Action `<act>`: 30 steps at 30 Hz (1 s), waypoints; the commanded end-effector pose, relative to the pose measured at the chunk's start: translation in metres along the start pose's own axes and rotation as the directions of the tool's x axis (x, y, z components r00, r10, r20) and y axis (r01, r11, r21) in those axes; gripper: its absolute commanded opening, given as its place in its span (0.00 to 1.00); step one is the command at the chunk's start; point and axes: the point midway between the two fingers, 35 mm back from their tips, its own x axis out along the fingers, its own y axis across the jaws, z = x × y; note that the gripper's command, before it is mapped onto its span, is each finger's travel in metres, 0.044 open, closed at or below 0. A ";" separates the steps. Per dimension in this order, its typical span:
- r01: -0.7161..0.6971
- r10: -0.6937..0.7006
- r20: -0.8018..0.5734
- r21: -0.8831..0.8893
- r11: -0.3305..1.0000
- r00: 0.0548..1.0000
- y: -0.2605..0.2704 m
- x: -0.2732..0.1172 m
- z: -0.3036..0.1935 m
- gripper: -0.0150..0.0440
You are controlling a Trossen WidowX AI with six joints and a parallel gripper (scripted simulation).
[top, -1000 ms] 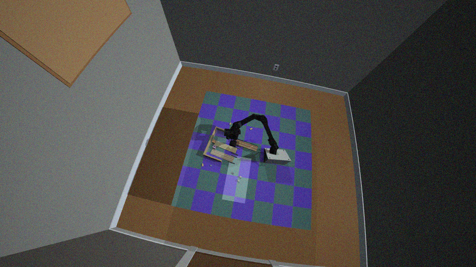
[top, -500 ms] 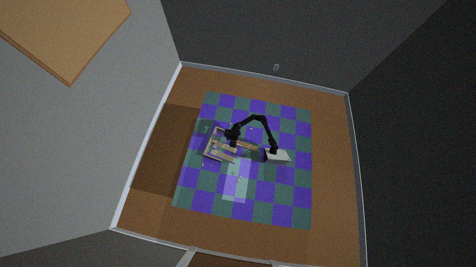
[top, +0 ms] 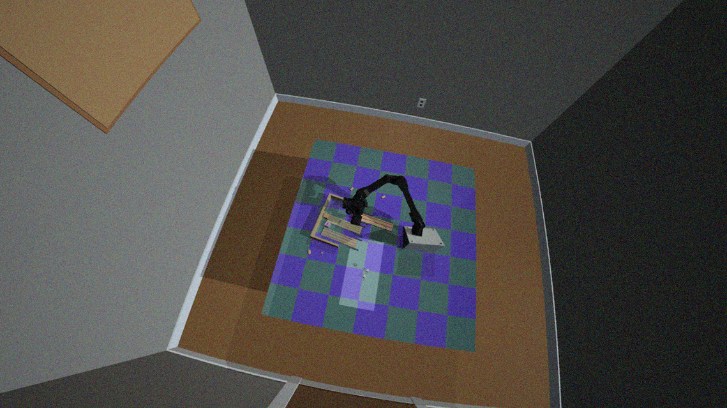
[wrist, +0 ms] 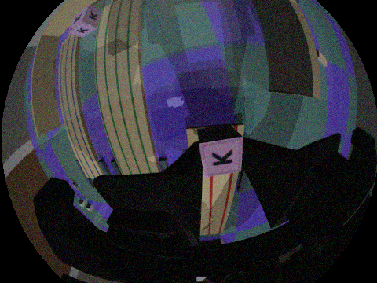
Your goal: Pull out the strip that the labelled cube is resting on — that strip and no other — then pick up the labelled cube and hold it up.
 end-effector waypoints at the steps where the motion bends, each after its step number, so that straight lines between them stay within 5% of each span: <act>1: -0.001 0.001 -0.001 0.001 1.000 1.000 0.000 0.000 0.000 0.43; 6: -0.001 0.001 -0.001 0.000 1.000 1.000 0.001 -0.003 -0.003 0.25; 30: 0.004 -0.004 -0.008 -0.008 1.000 1.000 0.010 -0.043 -0.087 0.25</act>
